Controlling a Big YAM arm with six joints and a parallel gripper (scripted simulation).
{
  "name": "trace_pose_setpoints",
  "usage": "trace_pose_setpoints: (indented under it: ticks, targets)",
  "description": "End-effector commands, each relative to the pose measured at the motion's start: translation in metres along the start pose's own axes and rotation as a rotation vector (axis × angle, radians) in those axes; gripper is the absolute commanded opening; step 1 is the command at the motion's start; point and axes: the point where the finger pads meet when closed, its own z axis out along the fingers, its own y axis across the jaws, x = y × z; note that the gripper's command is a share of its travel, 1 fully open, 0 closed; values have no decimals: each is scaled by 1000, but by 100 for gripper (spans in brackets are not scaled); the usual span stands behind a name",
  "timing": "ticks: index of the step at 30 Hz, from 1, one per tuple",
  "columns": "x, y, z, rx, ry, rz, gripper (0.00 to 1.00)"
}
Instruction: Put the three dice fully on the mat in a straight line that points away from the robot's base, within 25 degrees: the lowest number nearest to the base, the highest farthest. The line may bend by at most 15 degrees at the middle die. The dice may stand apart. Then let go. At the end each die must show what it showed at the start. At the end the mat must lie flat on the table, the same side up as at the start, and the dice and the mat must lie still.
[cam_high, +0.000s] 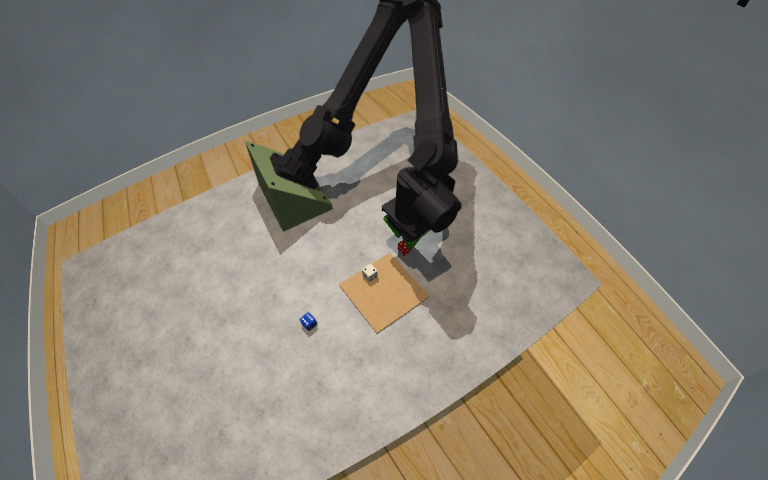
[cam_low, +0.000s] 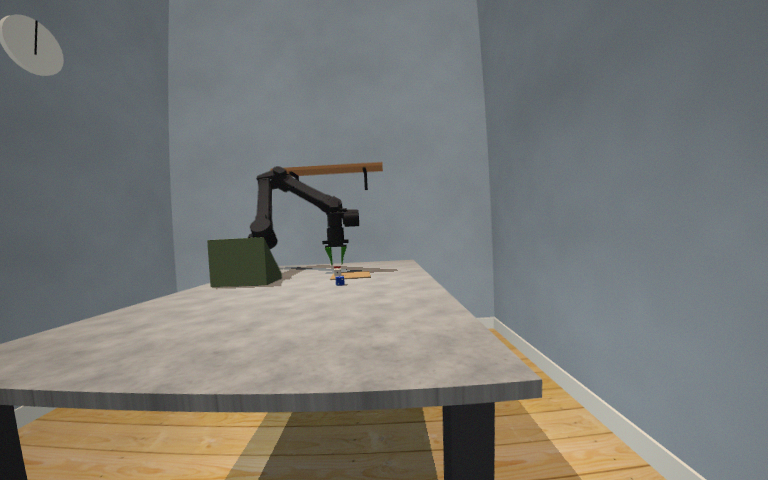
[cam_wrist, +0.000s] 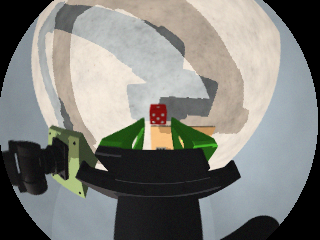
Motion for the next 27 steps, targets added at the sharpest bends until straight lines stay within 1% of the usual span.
trace_pose_setpoints:
  ticks: [1, 4, 5, 7, 11, 13, 17, 19, 21, 22, 25, 27]
  targets:
    - [-1, -1, 6, -4, -5, 7, 39]
    - [-1, -2, 6, -2, -5, 4, 39]
    - [1, -14, -3, 32, -1, 7, 39]
    - [0, 0, 11, -5, -5, 7, 39]
    - [0, 0, 19, -5, -3, 7, 39]
    - [-2, -4, 21, 1, -3, 2, 39]
    - [0, 0, 29, -5, -2, 7, 39]
    - [-1, -6, 28, 8, -2, 4, 39]
    - [-1, -6, 28, 8, -2, 4, 39]
    - [-2, -9, 23, 27, -1, -3, 39]
    - [-2, -2, 31, 4, -3, -1, 39]
    - [0, -7, 28, 17, -1, 7, 39]
